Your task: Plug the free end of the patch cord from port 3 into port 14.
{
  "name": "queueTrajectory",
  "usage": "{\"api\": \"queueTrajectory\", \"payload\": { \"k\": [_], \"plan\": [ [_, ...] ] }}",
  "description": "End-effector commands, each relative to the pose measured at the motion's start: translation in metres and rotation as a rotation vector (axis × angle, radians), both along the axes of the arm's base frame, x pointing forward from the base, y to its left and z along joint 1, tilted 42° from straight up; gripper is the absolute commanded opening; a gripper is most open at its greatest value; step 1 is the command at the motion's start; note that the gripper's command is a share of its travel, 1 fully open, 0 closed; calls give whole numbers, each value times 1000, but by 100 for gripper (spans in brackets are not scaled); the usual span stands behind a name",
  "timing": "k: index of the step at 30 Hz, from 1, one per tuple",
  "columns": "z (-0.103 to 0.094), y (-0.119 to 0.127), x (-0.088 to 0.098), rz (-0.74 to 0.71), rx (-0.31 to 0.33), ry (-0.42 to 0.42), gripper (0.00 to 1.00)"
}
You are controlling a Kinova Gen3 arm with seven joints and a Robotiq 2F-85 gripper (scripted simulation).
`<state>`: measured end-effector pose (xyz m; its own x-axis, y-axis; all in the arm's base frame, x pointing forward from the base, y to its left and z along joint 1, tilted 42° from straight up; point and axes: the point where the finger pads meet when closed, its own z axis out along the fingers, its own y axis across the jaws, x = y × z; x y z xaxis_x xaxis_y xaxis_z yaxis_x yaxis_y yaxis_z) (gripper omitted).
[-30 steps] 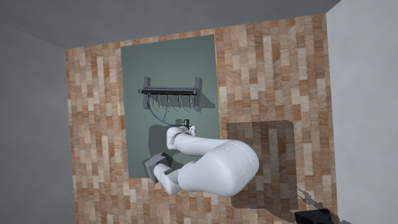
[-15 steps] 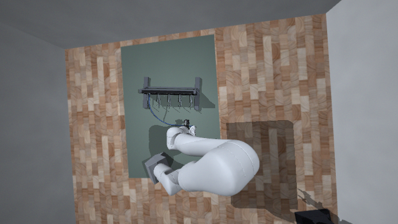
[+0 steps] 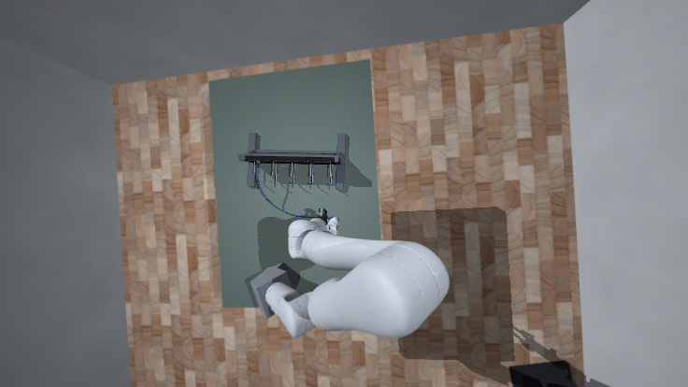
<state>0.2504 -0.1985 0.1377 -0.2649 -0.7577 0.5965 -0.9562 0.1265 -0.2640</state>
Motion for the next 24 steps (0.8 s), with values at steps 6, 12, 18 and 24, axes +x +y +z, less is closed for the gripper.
{"api": "queueTrajectory", "payload": {
  "k": [6, 12, 18, 24],
  "plan": [
    [0, 0, 0, -1, 0, -1, 0],
    [0, 0, 0, -1, 0, -1, 0],
    [0, 0, 0, 1, -1, 0, 0],
    [-2, 7, 21, 93, -43, 48, 0]
  ]
}}
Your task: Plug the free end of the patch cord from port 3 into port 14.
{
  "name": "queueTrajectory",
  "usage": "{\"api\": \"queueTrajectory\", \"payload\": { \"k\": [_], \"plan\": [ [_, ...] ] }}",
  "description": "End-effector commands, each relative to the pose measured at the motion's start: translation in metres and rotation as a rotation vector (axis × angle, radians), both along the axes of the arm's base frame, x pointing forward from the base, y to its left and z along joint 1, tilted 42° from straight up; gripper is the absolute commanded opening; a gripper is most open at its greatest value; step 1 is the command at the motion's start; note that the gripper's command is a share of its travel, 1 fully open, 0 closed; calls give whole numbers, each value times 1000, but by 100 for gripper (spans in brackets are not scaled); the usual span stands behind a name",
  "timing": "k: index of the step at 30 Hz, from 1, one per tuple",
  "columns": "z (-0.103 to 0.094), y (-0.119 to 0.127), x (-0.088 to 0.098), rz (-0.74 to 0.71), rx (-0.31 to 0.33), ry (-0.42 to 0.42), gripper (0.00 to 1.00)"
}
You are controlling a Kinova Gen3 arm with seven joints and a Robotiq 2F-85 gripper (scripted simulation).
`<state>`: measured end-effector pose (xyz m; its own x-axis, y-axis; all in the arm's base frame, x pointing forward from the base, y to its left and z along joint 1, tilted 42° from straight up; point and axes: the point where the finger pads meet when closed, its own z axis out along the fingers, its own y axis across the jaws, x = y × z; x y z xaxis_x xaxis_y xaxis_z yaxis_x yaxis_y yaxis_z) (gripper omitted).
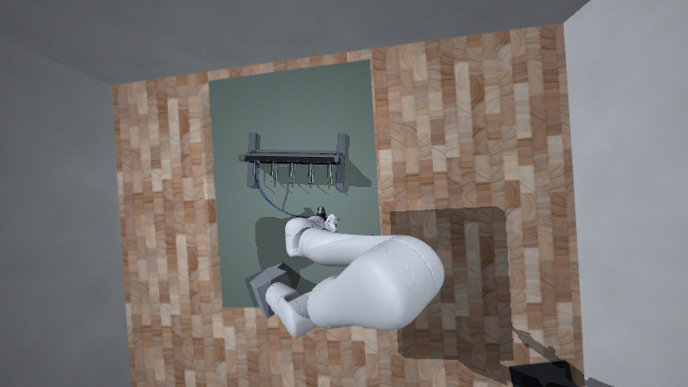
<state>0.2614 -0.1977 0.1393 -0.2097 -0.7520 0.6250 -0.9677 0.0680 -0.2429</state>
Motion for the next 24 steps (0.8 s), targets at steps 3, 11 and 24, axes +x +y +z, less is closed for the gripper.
{"api": "queueTrajectory", "payload": {
  "k": [3, 11, 24],
  "plan": [
    [-8, 17, 37, 156, -69, 84, 0],
    [-25, 62, 102, 455, -226, 231, 0],
    [-60, 148, 168, 828, -460, 400, 0]
  ]
}}
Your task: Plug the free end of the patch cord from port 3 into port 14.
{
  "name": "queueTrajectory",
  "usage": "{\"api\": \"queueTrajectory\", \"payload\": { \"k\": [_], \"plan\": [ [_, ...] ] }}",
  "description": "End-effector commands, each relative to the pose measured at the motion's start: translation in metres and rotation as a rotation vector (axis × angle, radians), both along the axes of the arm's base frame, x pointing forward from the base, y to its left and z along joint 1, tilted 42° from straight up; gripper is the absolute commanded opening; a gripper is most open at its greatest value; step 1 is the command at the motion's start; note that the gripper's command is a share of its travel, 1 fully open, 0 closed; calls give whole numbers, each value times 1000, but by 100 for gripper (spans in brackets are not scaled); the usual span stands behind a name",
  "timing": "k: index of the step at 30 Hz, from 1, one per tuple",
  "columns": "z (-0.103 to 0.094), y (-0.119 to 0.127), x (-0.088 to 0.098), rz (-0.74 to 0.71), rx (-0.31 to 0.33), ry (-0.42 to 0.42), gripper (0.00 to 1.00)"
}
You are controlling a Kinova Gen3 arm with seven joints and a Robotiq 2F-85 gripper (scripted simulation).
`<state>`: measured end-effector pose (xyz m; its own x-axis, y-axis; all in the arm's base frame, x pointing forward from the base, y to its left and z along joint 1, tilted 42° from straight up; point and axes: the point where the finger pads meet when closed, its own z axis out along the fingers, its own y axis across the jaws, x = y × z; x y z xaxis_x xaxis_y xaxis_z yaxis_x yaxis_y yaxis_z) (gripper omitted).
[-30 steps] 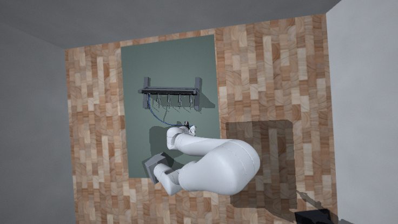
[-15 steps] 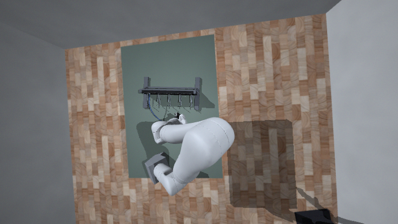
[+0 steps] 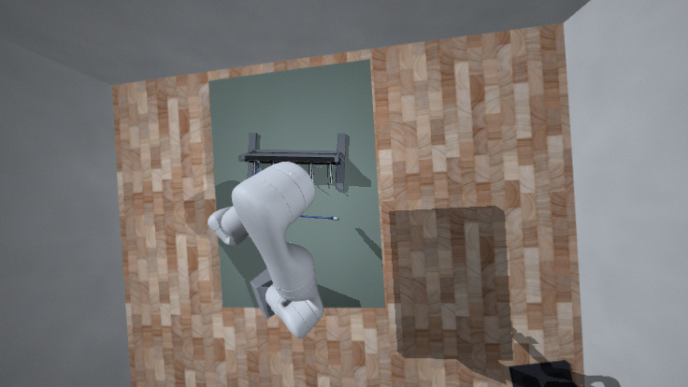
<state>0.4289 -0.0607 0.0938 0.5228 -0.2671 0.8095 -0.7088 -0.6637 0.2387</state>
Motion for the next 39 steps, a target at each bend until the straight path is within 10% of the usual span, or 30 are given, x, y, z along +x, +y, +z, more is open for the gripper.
{"api": "queueTrajectory", "payload": {
  "k": [1, 15, 39],
  "plan": [
    [-21, 27, 9, 88, -63, 52, 0],
    [-75, 146, 36, 482, -348, 168, 0],
    [-102, 135, 70, 529, -379, 185, 0]
  ]
}}
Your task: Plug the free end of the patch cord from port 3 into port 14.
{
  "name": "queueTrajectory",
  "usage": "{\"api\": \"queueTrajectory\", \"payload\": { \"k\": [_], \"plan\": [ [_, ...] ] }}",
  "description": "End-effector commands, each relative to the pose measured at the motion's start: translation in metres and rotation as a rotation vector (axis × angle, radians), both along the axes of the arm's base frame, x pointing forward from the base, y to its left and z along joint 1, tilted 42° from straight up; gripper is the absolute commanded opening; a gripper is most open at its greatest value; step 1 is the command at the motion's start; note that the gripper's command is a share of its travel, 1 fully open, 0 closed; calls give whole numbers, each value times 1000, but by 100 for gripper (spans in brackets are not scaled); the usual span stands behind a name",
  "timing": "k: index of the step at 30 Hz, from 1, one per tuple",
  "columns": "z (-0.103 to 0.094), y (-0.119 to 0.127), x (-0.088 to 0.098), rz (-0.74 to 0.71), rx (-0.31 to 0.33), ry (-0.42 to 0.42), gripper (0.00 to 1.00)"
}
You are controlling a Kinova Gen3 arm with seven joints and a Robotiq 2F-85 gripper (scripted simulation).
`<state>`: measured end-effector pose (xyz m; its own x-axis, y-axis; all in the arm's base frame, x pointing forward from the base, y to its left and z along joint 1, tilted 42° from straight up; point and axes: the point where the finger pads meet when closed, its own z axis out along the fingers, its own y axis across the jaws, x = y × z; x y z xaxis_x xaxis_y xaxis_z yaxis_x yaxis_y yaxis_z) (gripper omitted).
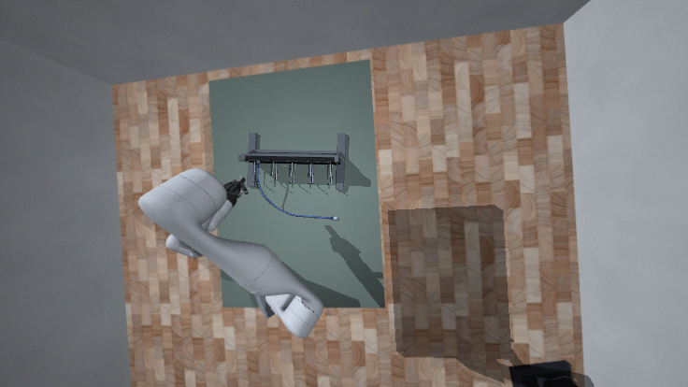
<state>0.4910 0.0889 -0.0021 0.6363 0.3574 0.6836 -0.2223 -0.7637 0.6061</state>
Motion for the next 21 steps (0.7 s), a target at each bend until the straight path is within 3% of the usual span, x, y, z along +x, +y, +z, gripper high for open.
{"api": "queueTrajectory", "payload": {
  "k": [1, 10, 21],
  "plan": [
    [-10, -19, 14, -20, -4, 1, 0],
    [-39, -57, 66, -20, -4, 1, 0],
    [-45, -65, 77, -20, -4, 1, 0]
  ]
}}
